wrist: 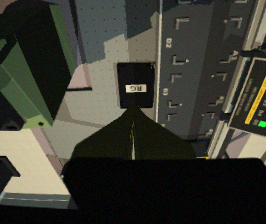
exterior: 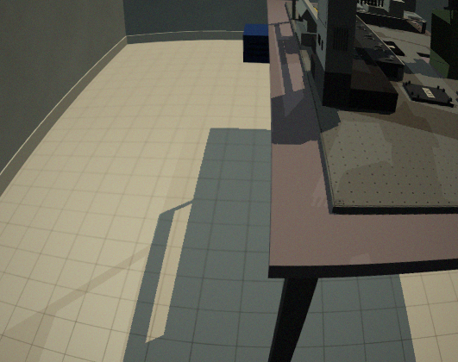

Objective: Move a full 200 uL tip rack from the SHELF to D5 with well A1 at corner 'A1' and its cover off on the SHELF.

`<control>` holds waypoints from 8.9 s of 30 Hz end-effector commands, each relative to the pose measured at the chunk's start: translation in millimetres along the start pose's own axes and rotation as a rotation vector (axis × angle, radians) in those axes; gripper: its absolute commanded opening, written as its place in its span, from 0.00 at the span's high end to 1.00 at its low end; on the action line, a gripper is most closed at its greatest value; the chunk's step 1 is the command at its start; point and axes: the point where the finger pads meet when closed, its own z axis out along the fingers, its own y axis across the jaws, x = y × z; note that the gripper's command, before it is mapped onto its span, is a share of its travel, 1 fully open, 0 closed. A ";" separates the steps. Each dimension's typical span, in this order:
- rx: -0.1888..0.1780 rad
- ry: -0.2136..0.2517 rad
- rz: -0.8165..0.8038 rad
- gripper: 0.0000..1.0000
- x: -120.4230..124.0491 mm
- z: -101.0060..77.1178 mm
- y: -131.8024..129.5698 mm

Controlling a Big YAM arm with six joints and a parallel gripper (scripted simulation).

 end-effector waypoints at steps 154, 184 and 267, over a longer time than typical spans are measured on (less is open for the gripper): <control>-0.001 -0.010 0.047 1.00 -182.9 93.3 195.9; 0.000 -0.014 0.047 1.00 -185.3 135.8 195.6; 0.001 -0.004 0.045 1.00 -200.2 234.1 199.6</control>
